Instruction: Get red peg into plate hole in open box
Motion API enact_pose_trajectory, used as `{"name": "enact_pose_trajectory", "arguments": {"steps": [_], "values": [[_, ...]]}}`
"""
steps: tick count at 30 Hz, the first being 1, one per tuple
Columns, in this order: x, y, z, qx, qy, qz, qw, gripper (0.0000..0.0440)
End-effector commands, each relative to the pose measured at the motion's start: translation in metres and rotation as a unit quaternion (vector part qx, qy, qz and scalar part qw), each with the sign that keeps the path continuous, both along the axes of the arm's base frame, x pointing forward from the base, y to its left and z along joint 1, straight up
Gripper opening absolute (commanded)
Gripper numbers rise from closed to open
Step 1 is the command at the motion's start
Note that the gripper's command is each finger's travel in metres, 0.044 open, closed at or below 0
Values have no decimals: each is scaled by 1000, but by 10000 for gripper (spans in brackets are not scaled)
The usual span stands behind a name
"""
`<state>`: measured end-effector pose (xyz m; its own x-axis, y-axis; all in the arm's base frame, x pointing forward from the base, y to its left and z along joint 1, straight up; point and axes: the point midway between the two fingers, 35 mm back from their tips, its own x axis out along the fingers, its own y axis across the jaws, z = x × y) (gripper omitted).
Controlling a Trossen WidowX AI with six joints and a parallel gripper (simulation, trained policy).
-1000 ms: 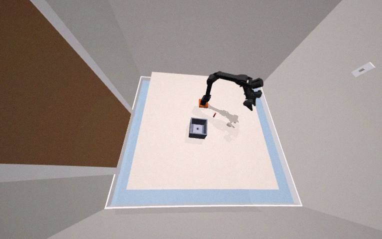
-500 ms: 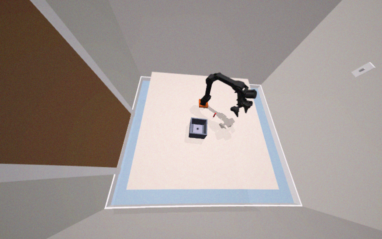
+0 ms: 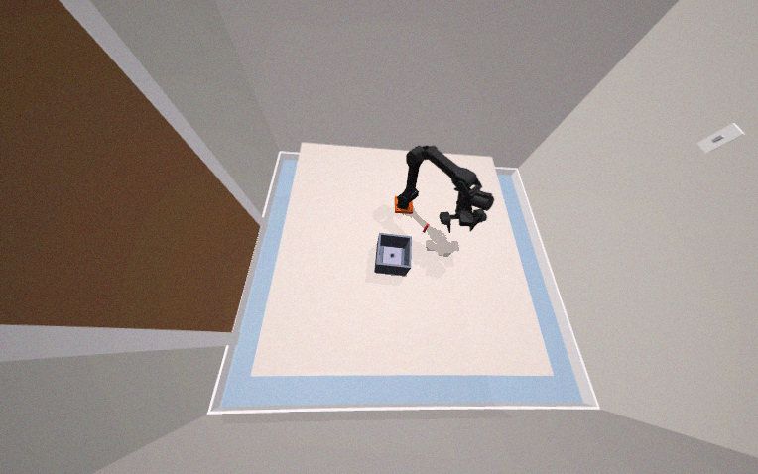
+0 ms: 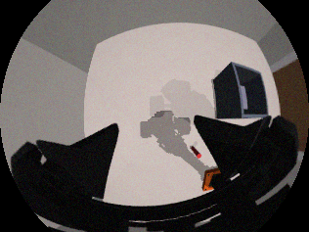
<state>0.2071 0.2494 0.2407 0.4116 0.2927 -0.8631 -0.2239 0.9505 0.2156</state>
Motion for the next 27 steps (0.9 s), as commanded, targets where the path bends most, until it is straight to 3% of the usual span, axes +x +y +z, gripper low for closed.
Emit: {"name": "enact_pose_trajectory", "arguments": {"steps": [1, 13, 27], "values": [[-2, -14, -14, 4, 41, -49, 998, 440], [-15, -54, -48, 26, 160, -219, 962, 440], [-49, -94, -90, 23, 280, -405, 870, 440]]}}
